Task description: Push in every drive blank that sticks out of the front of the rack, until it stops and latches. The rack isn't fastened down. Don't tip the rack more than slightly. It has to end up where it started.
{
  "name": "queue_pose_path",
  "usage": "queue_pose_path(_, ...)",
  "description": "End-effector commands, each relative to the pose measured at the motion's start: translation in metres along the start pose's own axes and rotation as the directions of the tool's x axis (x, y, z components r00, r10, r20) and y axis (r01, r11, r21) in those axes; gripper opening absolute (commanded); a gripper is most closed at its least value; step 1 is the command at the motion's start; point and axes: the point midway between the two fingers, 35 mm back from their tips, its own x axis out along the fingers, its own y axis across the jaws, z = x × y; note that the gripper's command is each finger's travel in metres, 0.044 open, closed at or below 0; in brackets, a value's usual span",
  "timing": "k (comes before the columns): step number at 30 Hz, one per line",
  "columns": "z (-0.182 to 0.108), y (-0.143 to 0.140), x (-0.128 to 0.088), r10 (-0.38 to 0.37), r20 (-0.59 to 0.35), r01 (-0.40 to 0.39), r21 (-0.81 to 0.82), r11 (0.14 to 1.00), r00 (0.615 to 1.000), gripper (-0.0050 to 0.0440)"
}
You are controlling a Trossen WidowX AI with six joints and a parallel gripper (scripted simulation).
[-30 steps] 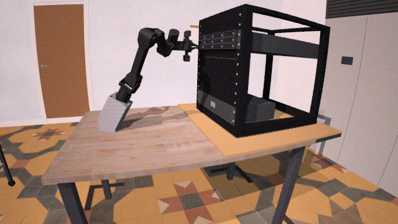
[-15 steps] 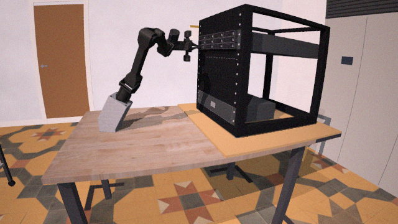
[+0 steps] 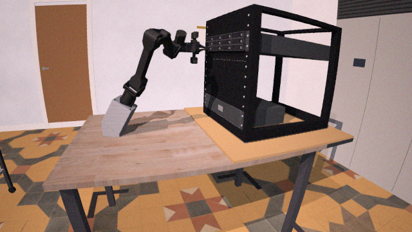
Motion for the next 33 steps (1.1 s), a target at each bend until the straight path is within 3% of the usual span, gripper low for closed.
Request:
queue_pose_path(1,0.0051,0.0085,0.0043,0.015,0.015,-0.015,0.020,1.000,1.000,-0.0050)
queue_pose_path(33,0.0064,0.0091,0.0103,0.015,0.015,-0.015,0.020,1.000,1.000,-0.0050)
